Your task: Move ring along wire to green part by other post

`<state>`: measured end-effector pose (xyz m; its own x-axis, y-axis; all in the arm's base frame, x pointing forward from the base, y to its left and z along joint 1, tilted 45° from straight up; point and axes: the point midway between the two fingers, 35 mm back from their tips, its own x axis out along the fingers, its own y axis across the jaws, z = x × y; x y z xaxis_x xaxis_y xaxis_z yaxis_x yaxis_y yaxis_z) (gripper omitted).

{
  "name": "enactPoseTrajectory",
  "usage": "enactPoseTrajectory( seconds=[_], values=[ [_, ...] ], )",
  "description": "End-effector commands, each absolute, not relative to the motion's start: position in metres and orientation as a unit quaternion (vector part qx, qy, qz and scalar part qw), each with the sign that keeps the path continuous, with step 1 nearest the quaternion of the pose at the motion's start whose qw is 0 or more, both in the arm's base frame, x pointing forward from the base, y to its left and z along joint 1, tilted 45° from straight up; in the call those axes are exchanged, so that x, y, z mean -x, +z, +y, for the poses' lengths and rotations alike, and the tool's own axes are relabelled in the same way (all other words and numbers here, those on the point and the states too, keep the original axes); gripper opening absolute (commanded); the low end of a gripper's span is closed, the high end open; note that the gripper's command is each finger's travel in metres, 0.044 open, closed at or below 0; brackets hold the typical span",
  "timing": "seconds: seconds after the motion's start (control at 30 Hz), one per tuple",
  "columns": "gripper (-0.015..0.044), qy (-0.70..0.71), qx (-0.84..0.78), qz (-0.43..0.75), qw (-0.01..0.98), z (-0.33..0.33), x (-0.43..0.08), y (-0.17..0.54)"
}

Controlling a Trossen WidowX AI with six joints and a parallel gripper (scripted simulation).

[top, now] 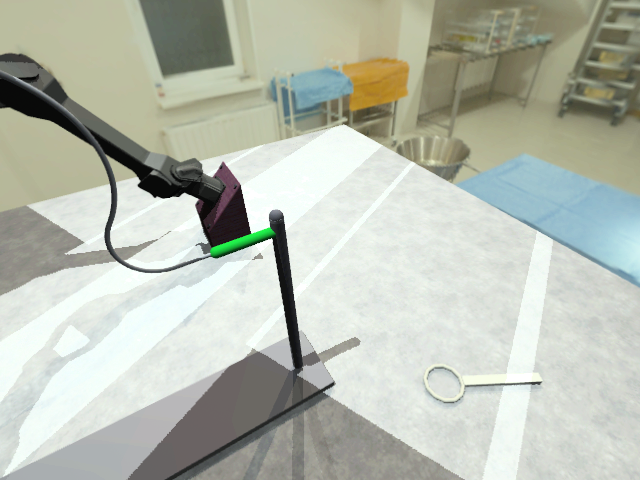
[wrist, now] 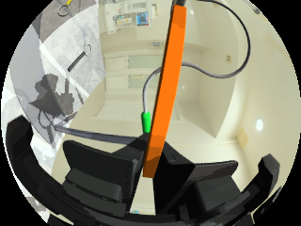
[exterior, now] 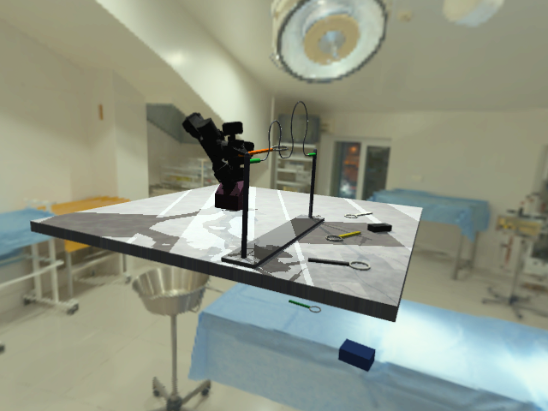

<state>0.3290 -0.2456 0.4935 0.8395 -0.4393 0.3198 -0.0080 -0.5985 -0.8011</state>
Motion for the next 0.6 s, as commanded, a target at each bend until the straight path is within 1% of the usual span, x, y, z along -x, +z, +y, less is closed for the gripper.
enactPoseTrajectory(
  seconds=[0.0,0.57],
  values=[
    [-0.015,-0.25,0.839,0.138,0.463,-0.252,-0.328,0.483],
    [-0.015,-0.227,0.72,0.177,0.631,-0.275,-0.328,0.42]
  ],
)
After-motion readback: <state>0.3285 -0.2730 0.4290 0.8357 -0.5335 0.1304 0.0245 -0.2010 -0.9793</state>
